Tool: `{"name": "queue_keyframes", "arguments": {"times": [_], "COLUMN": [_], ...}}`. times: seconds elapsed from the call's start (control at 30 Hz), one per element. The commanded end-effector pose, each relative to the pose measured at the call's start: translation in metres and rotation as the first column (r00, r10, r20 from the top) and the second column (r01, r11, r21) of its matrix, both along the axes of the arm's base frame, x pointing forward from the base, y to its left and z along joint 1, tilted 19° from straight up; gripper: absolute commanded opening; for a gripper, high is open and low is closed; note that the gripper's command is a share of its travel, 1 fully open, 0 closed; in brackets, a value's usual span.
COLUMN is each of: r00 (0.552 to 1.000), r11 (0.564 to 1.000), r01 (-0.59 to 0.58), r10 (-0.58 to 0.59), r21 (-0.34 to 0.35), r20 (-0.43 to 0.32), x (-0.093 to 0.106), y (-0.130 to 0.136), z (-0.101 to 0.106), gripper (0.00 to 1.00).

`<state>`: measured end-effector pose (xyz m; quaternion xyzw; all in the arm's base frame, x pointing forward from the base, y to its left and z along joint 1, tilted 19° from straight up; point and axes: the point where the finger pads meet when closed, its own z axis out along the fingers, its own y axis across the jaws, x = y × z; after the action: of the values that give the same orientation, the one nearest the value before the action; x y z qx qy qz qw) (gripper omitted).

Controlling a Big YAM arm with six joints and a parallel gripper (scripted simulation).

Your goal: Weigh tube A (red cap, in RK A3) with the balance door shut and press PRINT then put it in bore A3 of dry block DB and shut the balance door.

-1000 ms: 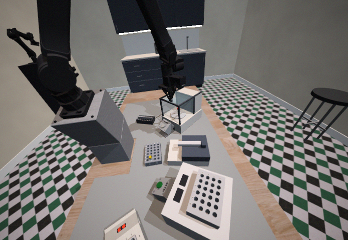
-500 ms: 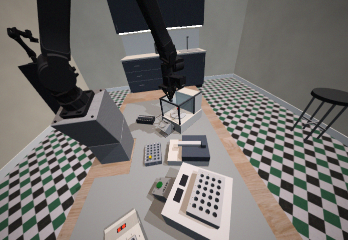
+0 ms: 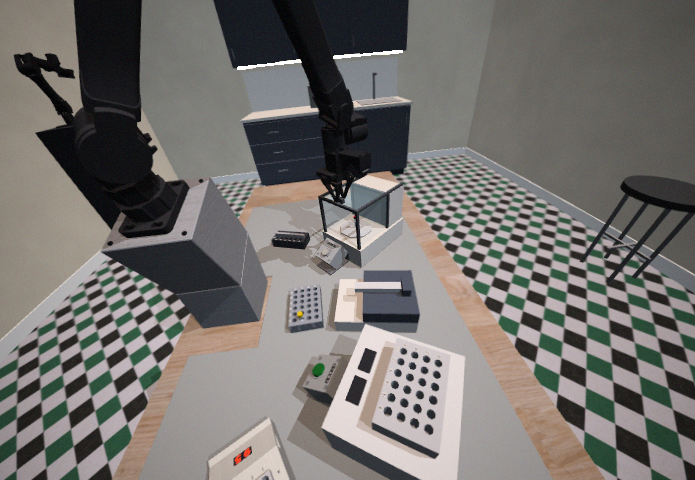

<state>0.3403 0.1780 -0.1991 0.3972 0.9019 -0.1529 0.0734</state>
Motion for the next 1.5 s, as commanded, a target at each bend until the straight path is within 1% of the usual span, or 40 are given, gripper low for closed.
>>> {"name": "queue_keyframes", "arguments": {"times": [0.0, 1.37, 1.4, 1.47], "r00": [1.000, 1.000, 0.999, 0.999], "r11": [1.000, 1.000, 1.000, 1.000], "r01": [0.011, 0.011, 0.009, 0.004], "r10": [-0.011, -0.011, -0.010, -0.006], "r21": [0.017, 0.016, 0.027, 0.030], "r20": [0.027, 0.027, 0.043, 0.048], "x": [0.020, 0.020, 0.024, 0.023], "y": [0.008, 0.008, 0.014, 0.020], "z": [0.002, 0.002, 0.014, 0.019], "gripper": [0.30, 0.30, 0.30, 0.30]}}
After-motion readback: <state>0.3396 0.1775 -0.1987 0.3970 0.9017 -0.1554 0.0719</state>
